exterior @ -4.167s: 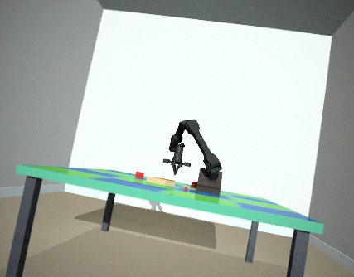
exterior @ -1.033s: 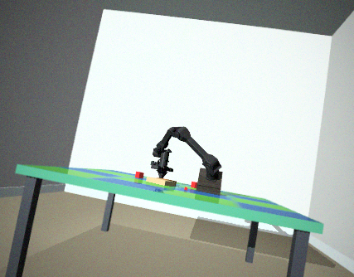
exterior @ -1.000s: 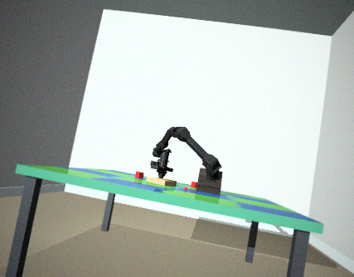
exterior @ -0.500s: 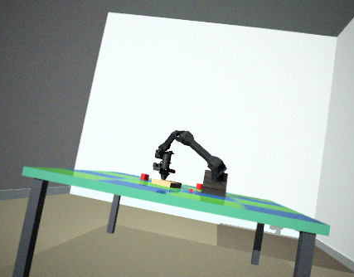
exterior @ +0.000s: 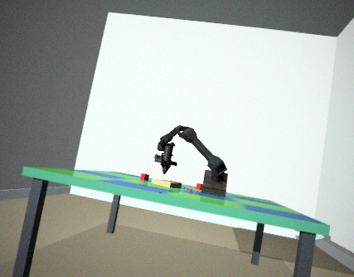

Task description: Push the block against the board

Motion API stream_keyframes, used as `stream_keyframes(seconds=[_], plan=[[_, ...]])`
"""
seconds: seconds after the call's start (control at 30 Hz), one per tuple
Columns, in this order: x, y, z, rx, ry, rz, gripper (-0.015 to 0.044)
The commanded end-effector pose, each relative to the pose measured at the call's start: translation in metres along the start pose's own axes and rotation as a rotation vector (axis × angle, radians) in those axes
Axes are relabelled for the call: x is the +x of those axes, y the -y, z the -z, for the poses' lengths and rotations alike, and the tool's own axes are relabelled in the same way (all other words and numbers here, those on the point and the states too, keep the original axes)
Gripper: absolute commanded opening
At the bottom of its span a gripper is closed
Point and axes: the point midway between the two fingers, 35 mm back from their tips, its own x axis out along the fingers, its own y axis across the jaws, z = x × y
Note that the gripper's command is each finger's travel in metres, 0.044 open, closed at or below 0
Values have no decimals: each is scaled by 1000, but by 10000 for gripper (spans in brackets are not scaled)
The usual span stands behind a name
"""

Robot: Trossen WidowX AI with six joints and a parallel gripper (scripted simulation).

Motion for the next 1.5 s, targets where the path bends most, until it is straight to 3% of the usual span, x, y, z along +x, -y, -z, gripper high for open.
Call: stream_keyframes(seconds=[0.0, 0.17, 0.33, 1.47], plan=[[1, -24, 18, 26, -12, -2, 0], [4, -30, 23, 34, -14, -1, 0], [56, -30, 24, 34, -15, -3, 0], [55, -32, 59, 35, -17, -3, 0]])
